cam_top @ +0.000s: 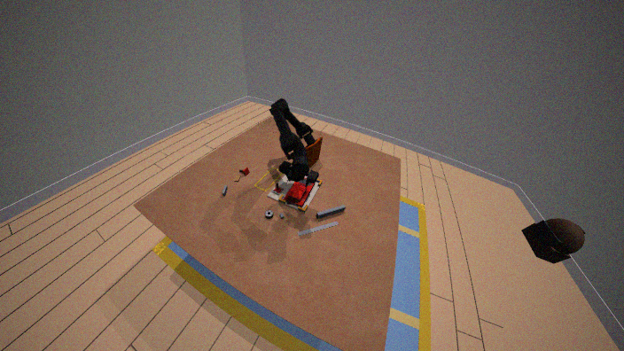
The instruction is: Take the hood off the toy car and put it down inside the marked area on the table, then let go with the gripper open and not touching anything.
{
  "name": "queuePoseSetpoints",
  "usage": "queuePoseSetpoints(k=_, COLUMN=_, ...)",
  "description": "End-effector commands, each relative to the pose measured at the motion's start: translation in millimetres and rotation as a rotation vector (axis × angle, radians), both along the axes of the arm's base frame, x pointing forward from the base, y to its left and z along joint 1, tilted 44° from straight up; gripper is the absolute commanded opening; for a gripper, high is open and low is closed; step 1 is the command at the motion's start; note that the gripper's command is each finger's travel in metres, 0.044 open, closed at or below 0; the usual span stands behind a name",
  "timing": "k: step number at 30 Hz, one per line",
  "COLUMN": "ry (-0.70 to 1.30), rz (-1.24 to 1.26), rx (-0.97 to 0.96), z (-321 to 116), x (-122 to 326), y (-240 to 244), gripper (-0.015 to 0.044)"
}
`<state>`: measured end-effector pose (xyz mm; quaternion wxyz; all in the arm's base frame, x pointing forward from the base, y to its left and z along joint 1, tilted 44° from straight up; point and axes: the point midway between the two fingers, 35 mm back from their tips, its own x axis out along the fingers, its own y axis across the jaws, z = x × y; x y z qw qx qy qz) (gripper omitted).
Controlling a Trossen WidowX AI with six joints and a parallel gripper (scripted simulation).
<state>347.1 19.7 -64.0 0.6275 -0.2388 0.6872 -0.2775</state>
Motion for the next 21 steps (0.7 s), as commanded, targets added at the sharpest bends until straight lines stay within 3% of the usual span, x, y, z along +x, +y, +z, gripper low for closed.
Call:
queuePoseSetpoints(k=1, ry=0.005, rz=0.008, rx=-0.005, z=-1.9, x=0.2, y=-1.3, gripper=0.0440)
queuePoseSetpoints(k=21, ry=0.005, rz=0.008, rx=-0.005, z=-13.0, x=-0.5, y=-11.5, gripper=0.0440)
